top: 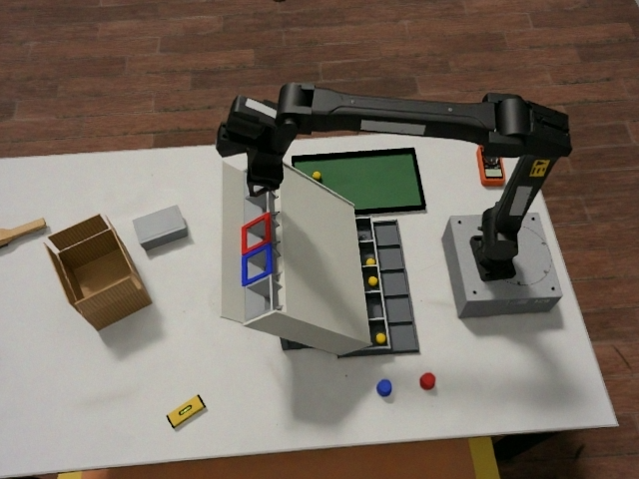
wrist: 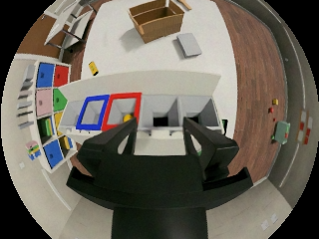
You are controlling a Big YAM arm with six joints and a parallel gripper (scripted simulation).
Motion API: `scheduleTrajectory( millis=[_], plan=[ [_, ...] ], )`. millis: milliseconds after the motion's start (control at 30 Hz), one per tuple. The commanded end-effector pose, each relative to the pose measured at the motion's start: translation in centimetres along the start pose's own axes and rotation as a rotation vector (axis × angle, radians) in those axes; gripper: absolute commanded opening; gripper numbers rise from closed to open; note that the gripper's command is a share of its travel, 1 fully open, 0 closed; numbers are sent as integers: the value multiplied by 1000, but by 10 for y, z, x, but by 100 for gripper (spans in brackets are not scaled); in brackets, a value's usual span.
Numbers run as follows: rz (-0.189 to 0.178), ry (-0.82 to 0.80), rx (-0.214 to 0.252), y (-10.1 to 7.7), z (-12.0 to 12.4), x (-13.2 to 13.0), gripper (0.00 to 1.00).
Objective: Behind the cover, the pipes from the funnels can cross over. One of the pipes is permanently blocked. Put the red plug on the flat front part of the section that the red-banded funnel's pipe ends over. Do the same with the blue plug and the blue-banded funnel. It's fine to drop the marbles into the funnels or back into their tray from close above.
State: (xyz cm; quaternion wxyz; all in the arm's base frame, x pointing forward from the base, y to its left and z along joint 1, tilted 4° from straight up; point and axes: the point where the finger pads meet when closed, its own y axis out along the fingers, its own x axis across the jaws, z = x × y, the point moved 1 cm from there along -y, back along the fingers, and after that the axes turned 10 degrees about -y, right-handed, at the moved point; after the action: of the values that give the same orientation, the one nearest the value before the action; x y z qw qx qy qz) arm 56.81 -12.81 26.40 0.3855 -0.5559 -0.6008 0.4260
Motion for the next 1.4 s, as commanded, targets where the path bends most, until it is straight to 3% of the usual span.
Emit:
scheduleTrajectory(
  millis=[0, 333, 833, 1367],
  plan=[
    [15, -10, -44, -17, -25, -4, 59],
    [14, -11, -44, -18, -28, -5, 59],
    [14, -9, -43, -61, 132, 22, 59],
    [8, -5, -31, -64, 143, 24, 59]
  ],
)
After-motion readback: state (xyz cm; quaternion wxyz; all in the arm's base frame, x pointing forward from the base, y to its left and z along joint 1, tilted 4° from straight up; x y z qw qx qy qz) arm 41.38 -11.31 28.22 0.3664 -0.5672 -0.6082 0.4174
